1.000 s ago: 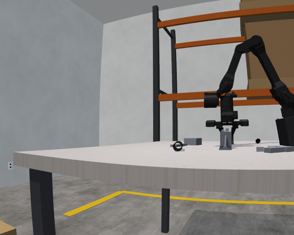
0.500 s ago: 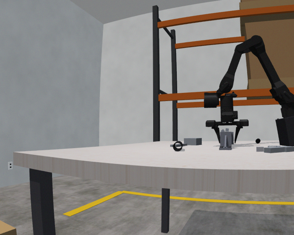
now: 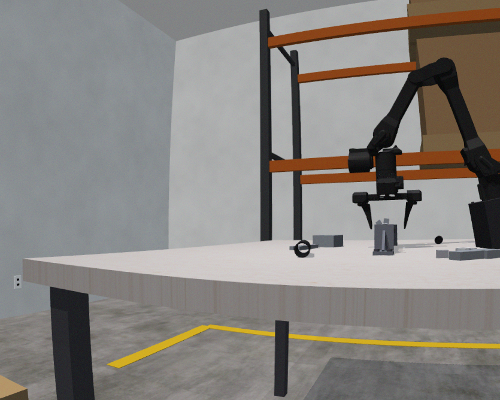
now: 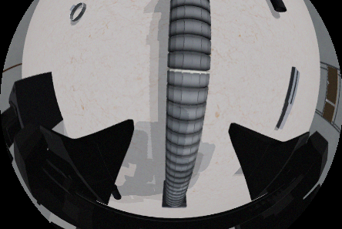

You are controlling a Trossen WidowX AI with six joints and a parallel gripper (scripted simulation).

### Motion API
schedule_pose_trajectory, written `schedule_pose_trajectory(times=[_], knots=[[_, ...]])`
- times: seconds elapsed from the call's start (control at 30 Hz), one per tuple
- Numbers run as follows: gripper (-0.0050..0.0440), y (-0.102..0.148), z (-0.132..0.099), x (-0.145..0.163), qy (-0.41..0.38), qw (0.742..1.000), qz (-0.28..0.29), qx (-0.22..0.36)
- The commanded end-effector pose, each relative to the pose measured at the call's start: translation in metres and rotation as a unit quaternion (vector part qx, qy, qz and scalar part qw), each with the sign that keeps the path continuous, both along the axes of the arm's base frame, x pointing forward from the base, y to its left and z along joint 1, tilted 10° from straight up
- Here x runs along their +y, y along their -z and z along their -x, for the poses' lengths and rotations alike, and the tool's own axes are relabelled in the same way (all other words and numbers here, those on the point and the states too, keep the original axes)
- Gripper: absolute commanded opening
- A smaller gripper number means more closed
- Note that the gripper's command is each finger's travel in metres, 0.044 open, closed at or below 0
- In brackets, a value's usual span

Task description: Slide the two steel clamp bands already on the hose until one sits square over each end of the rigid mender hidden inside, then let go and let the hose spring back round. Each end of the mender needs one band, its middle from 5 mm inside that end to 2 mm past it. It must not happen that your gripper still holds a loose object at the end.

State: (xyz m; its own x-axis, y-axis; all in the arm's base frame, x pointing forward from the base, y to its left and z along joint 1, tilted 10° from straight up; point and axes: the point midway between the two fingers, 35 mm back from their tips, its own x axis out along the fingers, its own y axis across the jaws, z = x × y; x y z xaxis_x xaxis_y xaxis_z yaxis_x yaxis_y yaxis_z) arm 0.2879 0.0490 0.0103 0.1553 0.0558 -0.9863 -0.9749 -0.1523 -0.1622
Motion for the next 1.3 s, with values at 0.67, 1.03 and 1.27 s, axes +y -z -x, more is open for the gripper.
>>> schedule_pose_trajectory(times=[0.67, 1.03, 1.27], knots=[[0.044, 0.021, -0.005, -0.001, -0.005, 1.0, -0.003, -0.003], [0.044, 0.038, -0.007, 0.0, -0.005, 1.0, -0.003, -0.003], [0.0344, 0.038, -0.007, 0.0, -0.005, 1.0, -0.003, -0.003]])
